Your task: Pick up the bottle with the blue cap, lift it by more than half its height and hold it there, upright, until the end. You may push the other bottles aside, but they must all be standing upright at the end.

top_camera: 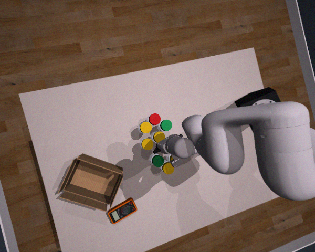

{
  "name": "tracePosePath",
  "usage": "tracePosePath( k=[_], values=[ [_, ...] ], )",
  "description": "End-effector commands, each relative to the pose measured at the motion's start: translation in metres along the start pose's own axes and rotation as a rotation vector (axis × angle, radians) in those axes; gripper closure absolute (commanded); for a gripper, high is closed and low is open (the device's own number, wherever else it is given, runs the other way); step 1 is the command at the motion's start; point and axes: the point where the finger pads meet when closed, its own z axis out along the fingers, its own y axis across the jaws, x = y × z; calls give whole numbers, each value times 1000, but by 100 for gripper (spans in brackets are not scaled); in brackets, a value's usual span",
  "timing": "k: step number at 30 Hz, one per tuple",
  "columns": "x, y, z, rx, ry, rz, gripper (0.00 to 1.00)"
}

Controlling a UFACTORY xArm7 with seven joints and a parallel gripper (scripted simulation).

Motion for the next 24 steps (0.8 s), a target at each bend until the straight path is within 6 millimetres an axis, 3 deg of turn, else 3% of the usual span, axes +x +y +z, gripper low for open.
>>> tracePosePath(
  k=[1, 24],
  values=[
    [0, 1, 2, -6, 21, 2, 21],
    [9, 0, 1, -3, 9, 1, 21]
  ],
)
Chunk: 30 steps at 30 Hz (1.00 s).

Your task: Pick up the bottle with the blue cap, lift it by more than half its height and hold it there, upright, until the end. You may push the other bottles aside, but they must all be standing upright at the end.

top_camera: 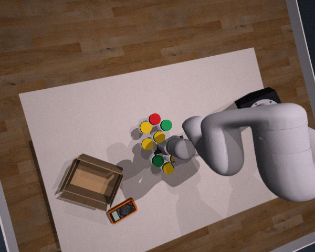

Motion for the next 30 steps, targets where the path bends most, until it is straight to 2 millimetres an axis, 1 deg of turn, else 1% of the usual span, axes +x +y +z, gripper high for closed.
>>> tracePosePath(
  k=[1, 18, 30],
  values=[
    [2, 1, 0, -2, 1, 1, 21],
    [13, 0, 1, -4, 11, 1, 21],
    [16, 0, 1, -4, 13, 1, 21]
  ],
)
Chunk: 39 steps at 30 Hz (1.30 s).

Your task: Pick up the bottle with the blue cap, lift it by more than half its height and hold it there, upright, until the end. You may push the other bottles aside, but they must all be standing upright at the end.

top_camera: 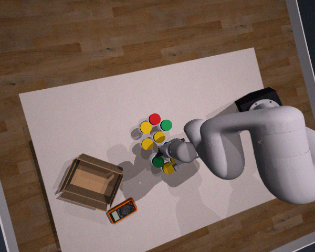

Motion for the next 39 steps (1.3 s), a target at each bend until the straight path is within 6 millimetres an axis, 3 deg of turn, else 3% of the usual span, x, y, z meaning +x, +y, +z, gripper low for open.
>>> tracePosePath(
  k=[1, 10, 34, 35, 39],
  values=[
    [0, 1, -3, -2, 0, 0, 21],
    [0, 1, -25, -2, 0, 0, 21],
    [0, 1, -33, 0, -7, 0, 21],
    [0, 1, -33, 0, -6, 0, 100],
    [0, 1, -33, 0, -6, 0, 100]
  ],
)
